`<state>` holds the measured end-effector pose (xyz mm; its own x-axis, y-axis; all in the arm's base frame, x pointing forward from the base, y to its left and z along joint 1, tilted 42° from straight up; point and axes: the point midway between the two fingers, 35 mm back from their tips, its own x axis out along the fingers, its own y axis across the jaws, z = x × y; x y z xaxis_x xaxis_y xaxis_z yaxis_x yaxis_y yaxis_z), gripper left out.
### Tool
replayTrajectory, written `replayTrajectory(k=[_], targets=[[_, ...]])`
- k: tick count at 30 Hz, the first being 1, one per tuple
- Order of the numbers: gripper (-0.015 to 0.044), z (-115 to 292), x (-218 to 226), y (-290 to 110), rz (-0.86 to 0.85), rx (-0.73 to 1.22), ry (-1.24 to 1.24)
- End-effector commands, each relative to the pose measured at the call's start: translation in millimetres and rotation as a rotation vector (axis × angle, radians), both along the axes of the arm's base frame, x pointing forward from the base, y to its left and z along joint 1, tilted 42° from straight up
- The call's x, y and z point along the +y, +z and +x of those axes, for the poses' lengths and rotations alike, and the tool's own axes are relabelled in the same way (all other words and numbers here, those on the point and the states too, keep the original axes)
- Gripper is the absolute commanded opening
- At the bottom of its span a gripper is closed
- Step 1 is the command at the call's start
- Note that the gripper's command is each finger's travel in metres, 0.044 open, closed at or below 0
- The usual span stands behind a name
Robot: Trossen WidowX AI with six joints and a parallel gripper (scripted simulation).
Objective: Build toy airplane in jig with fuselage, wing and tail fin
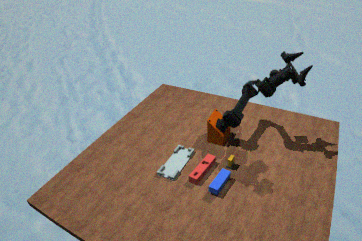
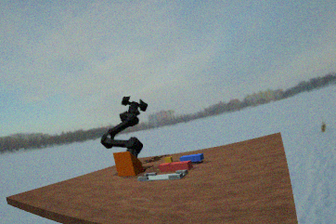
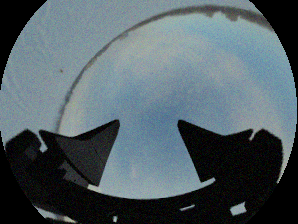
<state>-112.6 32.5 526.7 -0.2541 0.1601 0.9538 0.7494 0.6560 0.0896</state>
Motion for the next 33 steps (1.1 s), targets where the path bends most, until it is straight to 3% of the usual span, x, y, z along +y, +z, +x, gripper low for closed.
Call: replayTrajectory(k=[1,6,12,19,26,33], targets=[[0.0426,0,0,0,0.0,0.0,0.0],[0.044,35,-1,11,0.004,0.117,-0.016],[0.044,134,-13,23,0.044,0.448,-0.044],[0.044,237,-38,7,0.126,0.803,-0.036],[0.044,339,-65,-39,0.186,1.203,-0.023],[0.044,419,-96,-120,0.294,1.627,0.037]])
